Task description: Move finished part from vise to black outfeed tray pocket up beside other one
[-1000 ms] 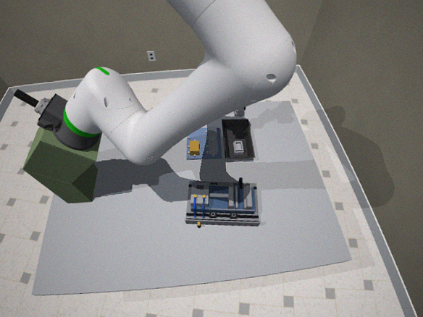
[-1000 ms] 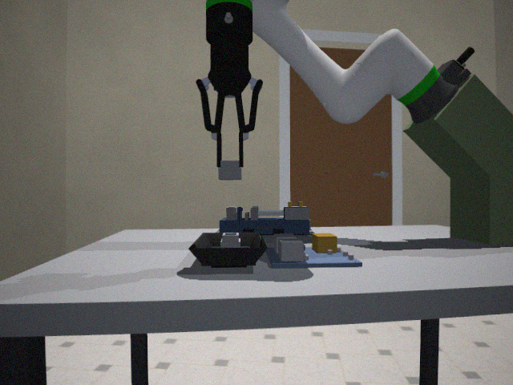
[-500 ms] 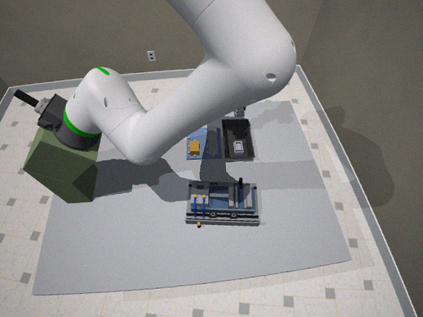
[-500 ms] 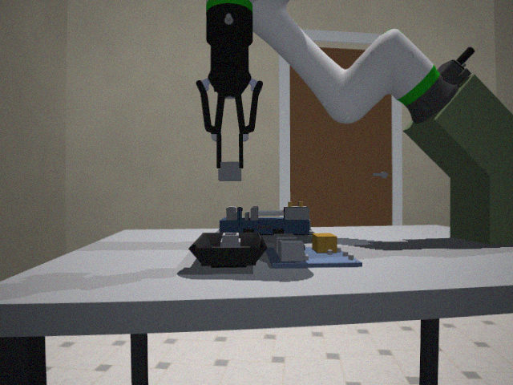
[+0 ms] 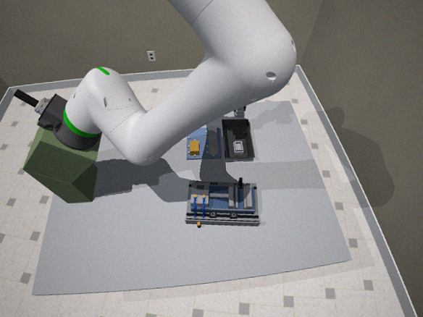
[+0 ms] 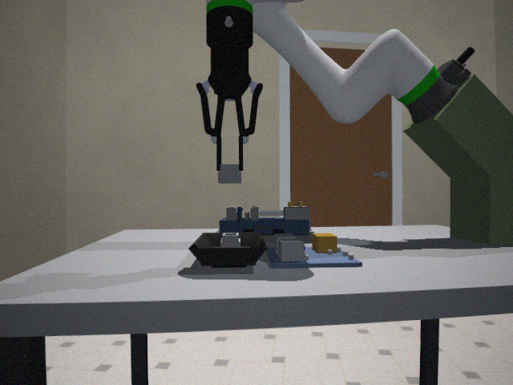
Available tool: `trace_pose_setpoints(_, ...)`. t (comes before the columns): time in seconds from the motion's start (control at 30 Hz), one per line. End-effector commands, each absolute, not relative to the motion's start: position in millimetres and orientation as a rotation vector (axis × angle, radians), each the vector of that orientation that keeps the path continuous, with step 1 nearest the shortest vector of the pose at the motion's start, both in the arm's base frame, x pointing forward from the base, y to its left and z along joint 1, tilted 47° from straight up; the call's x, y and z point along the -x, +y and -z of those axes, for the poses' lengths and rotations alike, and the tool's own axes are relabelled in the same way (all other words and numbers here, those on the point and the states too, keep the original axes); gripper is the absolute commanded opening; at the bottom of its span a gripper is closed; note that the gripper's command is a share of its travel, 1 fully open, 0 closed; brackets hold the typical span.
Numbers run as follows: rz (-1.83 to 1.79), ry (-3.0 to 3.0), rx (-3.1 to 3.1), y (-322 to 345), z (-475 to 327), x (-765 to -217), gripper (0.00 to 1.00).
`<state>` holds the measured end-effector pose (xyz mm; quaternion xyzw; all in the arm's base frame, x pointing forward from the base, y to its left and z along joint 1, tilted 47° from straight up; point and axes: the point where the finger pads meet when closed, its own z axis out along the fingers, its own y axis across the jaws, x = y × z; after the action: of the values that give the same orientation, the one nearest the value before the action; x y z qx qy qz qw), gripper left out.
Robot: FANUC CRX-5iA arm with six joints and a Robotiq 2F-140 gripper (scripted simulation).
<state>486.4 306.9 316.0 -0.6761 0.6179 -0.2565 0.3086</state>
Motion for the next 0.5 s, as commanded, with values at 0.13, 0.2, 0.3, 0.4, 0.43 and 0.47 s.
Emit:
trace_pose_setpoints(0.13, 0.678, 1.632, 1.786, 307.3, -315.5, -488.1, 0.10)
trace_pose_setpoints(0.2, 0.678, 1.632, 1.786, 307.4, -314.8, -488.9, 0.10)
trace_pose_setpoints(0.3, 0.678, 1.632, 1.786, 307.6, -313.6, -490.3, 0.10)
trace_pose_setpoints(0.4, 0.678, 1.632, 1.786, 307.7, -312.4, -491.8, 0.10)
trace_pose_setpoints(0.43, 0.678, 1.632, 1.786, 307.8, -312.0, -492.2, 0.10)
trace_pose_setpoints(0.47, 0.678, 1.632, 1.786, 307.8, -311.6, -492.7, 0.10)
